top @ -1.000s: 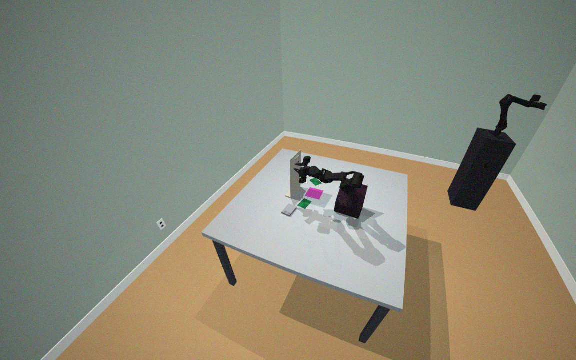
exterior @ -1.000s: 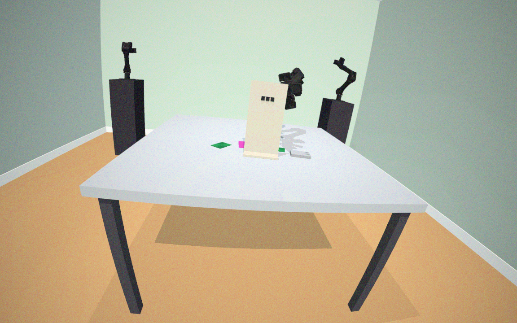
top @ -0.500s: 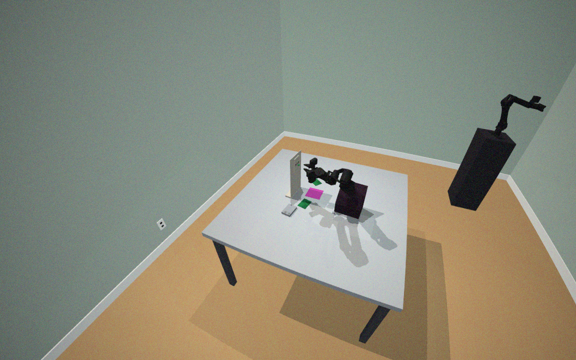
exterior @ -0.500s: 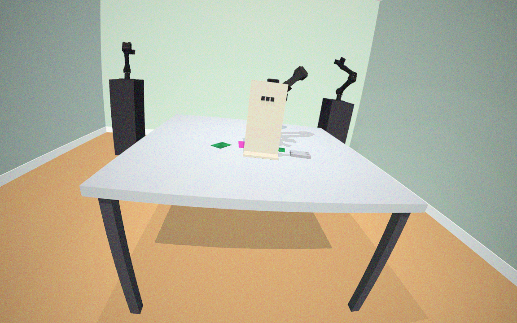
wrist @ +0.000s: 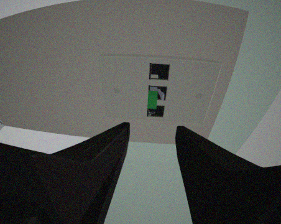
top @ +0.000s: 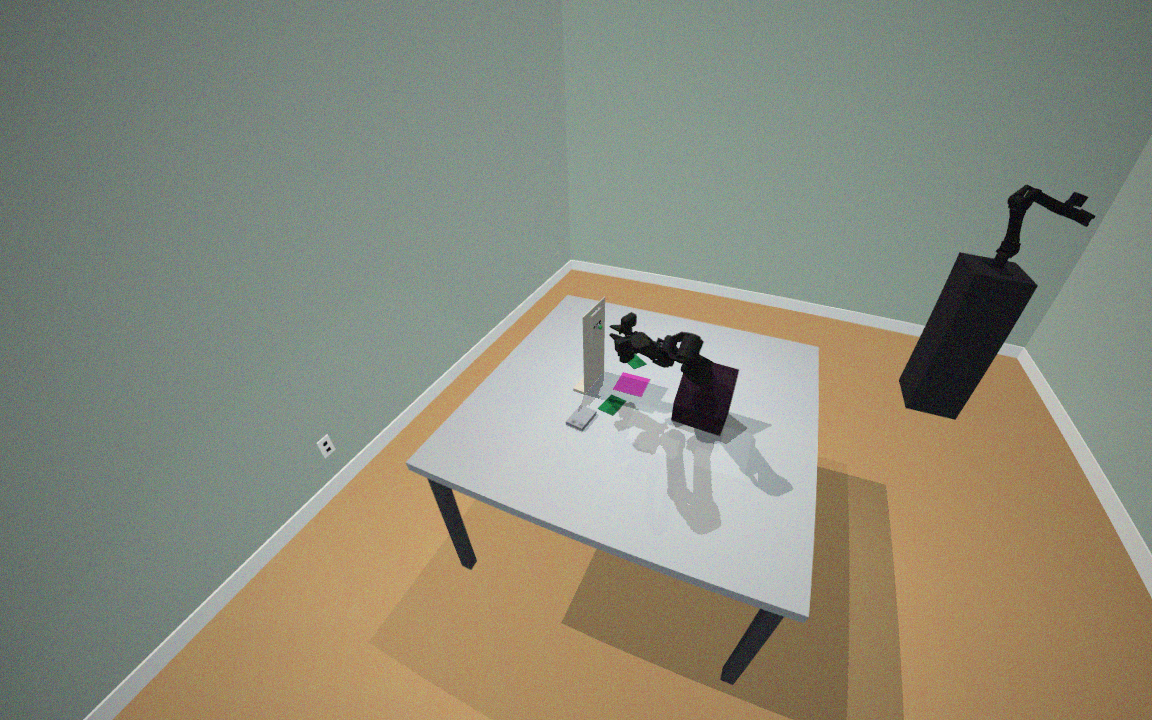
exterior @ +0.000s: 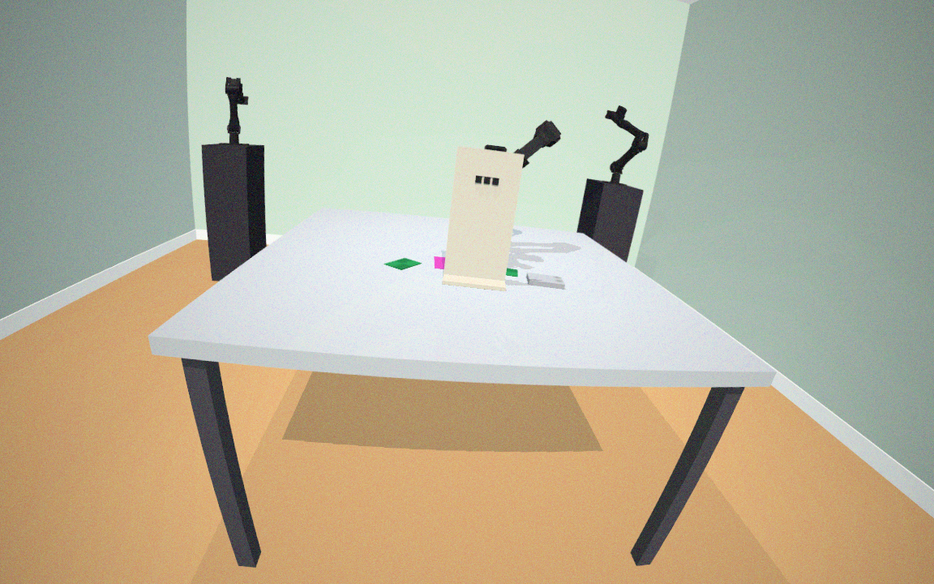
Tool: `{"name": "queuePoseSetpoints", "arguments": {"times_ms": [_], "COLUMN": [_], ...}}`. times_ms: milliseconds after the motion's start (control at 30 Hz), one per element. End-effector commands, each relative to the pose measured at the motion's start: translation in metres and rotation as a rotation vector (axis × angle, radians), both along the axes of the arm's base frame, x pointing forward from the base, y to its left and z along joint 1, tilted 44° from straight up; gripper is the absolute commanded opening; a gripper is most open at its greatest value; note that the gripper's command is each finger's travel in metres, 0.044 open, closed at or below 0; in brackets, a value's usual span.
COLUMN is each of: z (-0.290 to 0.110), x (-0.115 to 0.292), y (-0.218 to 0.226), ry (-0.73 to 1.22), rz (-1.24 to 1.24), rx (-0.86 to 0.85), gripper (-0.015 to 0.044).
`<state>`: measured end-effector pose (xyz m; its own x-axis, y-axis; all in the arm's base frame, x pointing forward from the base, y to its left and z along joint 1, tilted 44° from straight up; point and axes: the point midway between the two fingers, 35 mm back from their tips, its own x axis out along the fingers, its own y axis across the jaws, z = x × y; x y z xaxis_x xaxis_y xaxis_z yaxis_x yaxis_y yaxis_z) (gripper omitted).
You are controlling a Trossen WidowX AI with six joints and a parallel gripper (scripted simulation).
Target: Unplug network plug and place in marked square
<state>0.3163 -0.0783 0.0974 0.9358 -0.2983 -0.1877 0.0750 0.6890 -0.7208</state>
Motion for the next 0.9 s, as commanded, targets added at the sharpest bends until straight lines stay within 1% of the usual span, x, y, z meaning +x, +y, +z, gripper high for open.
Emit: {"name": "queuePoseSetpoints", "arguments": {"times_ms": [0, 867], "z": [0.002, 0.001], "x": [0.008, 0.048], "y": [-0.002, -0.006], "ry": [-0.004, -0.006], "rz": [-0.003, -0.003], "rx": [-0.007, -0.008], "gripper": [0.0156, 0.0156]}}
